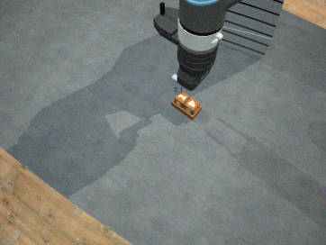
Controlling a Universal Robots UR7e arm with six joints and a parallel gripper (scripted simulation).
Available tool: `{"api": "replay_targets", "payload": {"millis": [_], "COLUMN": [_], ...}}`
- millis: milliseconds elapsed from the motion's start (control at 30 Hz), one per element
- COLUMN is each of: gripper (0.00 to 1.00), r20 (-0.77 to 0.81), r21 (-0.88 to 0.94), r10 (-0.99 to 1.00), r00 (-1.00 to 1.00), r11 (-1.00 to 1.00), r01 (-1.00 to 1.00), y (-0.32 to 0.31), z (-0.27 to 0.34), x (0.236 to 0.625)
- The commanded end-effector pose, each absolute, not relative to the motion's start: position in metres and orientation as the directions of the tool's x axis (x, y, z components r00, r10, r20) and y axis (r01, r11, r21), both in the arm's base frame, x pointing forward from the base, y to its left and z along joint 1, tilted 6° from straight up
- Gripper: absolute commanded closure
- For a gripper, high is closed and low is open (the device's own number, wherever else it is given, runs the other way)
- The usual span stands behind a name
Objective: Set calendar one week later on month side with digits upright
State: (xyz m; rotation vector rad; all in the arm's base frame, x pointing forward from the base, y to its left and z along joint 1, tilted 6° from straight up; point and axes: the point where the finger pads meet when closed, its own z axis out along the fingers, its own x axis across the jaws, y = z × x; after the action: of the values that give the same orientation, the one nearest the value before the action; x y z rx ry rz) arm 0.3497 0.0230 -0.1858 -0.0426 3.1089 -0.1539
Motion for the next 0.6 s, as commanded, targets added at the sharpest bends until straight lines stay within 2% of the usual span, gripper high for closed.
{"api": "replay_targets", "payload": {"millis": [0, 567], "gripper": [0.13, 0.13], "r20": [-0.028, -0.028], "r21": [-0.099, -0.099], "r10": [-0.029, -0.029], "r00": [-0.999, -0.999], "r11": [0.995, 0.995], "r01": [-0.026, -0.026], "y": [0.023, 0.0229], "z": [-0.1855, -0.1872], "x": [0.3501, 0.3502]}}
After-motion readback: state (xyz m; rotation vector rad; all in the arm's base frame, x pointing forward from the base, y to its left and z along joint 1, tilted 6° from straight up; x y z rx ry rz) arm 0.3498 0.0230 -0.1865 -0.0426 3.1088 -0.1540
